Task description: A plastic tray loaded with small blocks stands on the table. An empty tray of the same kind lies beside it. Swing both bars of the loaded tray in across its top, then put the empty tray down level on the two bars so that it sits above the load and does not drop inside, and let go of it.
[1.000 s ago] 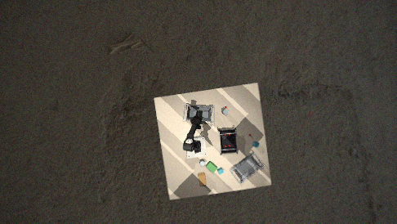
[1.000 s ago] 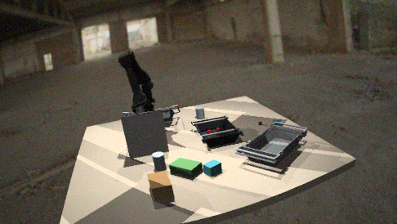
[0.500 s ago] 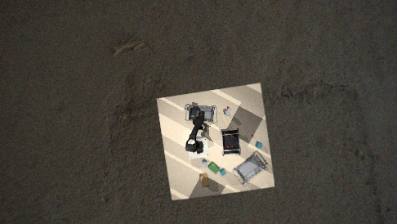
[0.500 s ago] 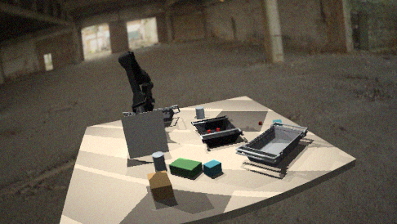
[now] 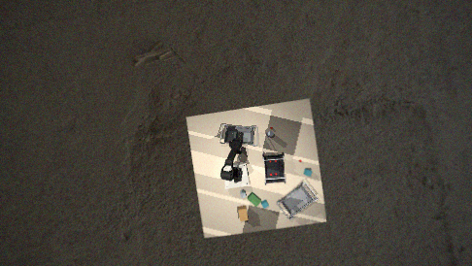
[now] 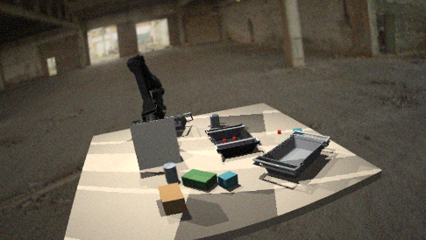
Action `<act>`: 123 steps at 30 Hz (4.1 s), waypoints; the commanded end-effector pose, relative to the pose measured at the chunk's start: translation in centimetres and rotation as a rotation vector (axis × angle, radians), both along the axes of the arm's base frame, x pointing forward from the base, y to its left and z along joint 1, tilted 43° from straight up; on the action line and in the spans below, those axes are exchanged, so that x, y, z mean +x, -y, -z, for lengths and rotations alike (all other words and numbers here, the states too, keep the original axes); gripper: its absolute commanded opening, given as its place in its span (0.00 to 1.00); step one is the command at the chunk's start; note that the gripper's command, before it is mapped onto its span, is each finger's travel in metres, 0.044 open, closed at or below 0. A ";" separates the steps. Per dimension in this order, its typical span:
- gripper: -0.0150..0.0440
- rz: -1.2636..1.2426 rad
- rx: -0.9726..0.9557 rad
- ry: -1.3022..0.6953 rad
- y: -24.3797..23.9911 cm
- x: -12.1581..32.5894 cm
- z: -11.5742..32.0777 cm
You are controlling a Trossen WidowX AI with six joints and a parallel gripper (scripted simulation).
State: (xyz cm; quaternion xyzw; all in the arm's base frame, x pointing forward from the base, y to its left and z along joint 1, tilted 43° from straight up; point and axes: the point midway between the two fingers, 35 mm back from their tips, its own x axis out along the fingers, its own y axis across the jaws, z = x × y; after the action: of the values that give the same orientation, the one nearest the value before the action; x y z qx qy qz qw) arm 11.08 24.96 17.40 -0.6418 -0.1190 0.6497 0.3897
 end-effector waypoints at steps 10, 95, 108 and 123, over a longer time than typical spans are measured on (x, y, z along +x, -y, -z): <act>0.25 -0.001 0.027 0.016 -0.1 0.1 -0.9; 0.25 -0.001 0.025 0.019 5.9 -1.0 -8.4; 0.25 0.092 -0.025 -0.045 6.0 2.2 -7.2; 0.25 0.227 -0.077 -0.151 7.1 6.9 -5.1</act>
State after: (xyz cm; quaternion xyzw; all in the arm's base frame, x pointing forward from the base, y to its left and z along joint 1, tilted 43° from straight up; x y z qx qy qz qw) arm 16.97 18.20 22.02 -0.6154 0.0045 0.6601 0.4307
